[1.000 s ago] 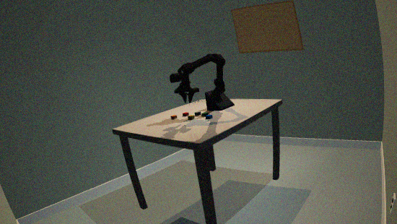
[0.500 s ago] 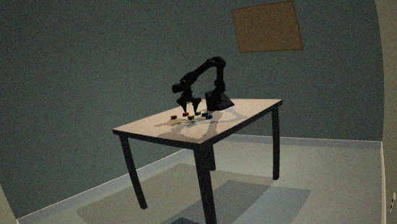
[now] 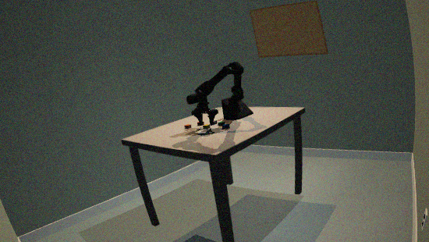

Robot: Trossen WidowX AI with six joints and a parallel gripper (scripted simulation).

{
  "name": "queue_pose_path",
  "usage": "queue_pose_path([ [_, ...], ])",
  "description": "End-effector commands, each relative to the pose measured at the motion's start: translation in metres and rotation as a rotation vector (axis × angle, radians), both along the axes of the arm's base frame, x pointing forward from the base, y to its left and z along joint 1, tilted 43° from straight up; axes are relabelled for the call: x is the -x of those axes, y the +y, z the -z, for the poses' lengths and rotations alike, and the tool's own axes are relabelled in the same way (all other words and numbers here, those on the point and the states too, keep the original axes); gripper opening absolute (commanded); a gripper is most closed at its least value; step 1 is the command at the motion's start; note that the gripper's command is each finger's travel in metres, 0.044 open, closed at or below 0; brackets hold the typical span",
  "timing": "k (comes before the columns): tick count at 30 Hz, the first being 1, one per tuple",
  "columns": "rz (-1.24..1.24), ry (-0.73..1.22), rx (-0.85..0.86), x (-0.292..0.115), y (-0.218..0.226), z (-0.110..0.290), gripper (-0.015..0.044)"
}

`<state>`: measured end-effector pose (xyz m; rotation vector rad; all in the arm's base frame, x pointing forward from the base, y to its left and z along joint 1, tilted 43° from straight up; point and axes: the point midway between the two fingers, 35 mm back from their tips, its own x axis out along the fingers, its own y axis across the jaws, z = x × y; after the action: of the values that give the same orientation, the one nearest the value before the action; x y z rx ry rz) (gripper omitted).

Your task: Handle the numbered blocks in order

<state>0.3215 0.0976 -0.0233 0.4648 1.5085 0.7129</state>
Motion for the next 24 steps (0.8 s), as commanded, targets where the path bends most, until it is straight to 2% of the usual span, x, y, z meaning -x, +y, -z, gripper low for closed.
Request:
queue_pose_path([
  [1, 0.004, 0.004, -0.004, 0.0016, 0.0041, 0.0044, 0.04],
  [3, 0.004, 0.004, -0.005, 0.0017, 0.0048, 0.0051, 0.04],
  [14, 0.004, 0.004, -0.005, 0.0017, 0.0048, 0.0051, 0.012],
  [24, 0.004, 0.004, -0.005, 0.0017, 0.0048, 0.0051, 0.012],
])
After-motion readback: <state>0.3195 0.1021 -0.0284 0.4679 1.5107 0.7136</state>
